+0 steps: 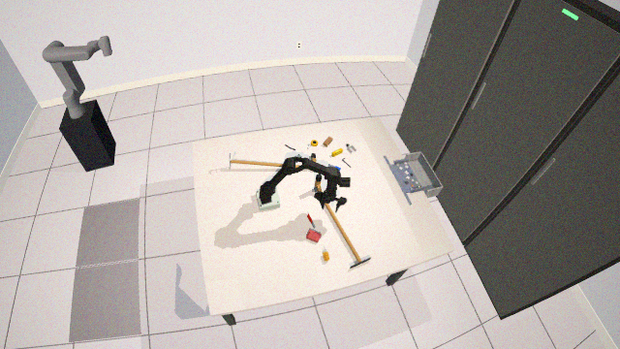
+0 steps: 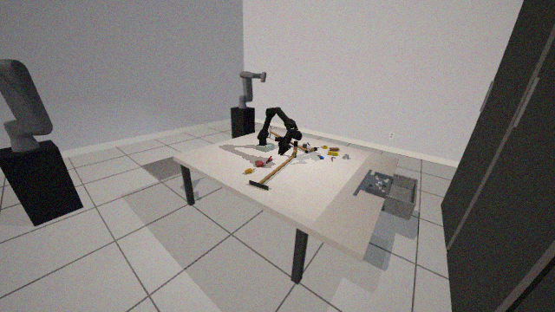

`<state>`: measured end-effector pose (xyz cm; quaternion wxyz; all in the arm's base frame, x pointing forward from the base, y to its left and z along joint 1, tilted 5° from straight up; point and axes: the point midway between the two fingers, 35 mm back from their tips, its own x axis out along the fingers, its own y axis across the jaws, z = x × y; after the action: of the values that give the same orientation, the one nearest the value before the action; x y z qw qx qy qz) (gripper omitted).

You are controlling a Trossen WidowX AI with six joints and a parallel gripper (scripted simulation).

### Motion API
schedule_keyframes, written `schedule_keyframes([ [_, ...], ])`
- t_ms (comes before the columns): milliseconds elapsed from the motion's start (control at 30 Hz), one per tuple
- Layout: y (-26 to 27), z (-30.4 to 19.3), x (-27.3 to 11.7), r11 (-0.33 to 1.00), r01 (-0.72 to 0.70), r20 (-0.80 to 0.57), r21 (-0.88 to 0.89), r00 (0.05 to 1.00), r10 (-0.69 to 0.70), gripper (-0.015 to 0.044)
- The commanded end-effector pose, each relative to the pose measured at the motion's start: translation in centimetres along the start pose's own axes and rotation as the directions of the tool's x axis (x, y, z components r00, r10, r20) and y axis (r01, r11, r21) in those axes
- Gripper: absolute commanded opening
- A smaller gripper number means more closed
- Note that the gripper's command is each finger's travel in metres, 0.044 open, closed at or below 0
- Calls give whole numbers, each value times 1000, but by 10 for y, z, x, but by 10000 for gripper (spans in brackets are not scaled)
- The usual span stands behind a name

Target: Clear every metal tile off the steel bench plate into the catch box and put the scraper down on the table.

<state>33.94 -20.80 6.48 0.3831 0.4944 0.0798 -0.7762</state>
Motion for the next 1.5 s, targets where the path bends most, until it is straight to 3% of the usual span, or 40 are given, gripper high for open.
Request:
schedule_keyframes([
  [0, 0, 0, 0, 1000, 0, 0, 0, 1000, 0, 426],
  [1467, 32, 61, -106, 999, -14, -17, -30, 1000, 13, 440],
])
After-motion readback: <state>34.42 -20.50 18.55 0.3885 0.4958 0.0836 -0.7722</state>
